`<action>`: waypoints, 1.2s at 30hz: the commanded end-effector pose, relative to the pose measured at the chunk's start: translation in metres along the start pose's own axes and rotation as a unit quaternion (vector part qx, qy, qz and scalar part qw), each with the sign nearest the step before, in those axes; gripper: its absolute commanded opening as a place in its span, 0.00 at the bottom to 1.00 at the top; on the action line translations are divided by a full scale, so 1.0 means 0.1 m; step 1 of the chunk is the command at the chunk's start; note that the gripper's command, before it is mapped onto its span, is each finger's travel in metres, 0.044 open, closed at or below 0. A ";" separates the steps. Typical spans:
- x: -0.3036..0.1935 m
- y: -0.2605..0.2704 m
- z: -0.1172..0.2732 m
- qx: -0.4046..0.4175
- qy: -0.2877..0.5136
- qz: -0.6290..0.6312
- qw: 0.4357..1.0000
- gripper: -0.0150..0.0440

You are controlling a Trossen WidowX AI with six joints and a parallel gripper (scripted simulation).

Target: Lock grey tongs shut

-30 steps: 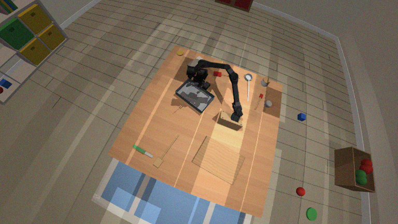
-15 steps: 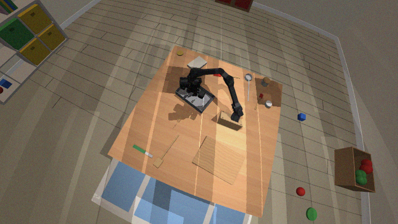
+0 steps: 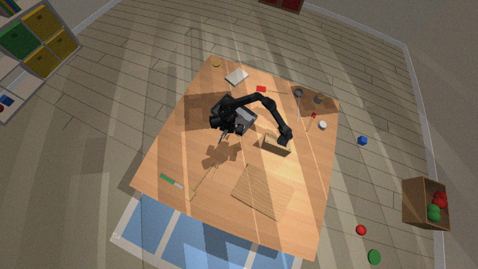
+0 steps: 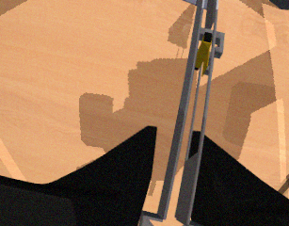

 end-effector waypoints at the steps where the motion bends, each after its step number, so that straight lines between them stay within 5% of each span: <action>1: -0.33 -0.14 -0.01 -0.002 0.000 0.027 1.000 0.00; 21: -1.22 -0.75 -0.09 -0.011 -0.011 0.124 0.992 0.00; 36: -1.81 -1.76 0.09 -0.008 0.010 0.265 0.964 0.00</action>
Point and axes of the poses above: the point midway between the two fingers, 35 mm back from their tips, its own z axis back along the fingers, its own y axis across the jaws, x = y × z, the point moved 10 cm from there along z, back along the fingers, and after that the axes turned 11 degrees about -z, right-handed, at the moved point
